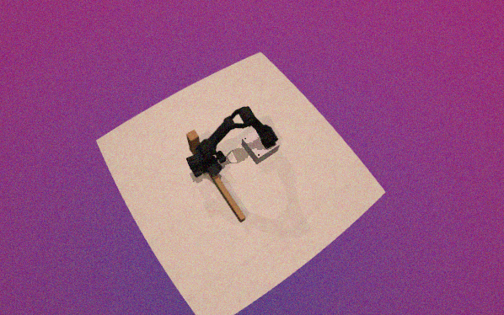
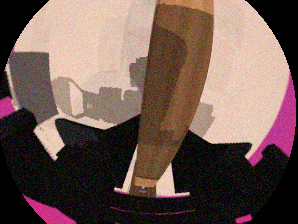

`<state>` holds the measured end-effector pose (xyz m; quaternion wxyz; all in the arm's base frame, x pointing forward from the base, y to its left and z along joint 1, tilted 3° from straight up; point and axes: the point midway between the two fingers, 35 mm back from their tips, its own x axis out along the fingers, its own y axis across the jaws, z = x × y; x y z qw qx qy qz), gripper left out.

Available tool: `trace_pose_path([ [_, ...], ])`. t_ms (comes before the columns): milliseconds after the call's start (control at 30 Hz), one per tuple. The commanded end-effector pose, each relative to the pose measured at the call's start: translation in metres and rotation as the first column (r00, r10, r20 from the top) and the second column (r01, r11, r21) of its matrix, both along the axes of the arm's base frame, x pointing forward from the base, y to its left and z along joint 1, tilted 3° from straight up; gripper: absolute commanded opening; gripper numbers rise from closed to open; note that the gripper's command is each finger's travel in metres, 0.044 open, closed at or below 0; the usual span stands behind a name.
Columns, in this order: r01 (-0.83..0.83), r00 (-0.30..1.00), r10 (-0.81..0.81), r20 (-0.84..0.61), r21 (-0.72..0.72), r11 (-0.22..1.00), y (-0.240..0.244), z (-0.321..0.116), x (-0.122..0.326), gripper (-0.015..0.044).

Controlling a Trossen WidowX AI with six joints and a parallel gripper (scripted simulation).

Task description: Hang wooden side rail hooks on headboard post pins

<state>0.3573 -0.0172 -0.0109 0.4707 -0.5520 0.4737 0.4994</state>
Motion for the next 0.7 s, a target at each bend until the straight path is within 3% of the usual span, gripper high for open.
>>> trace_pose_path([
  [0,0.007,1.0,-0.007,0.001,0.003,1.0,0.0001,0.0007,-0.0002,0.0],
  [667,0.007,1.0,-0.007,0.001,0.003,1.0,0.0002,0.004,-0.0004,0.0],
])
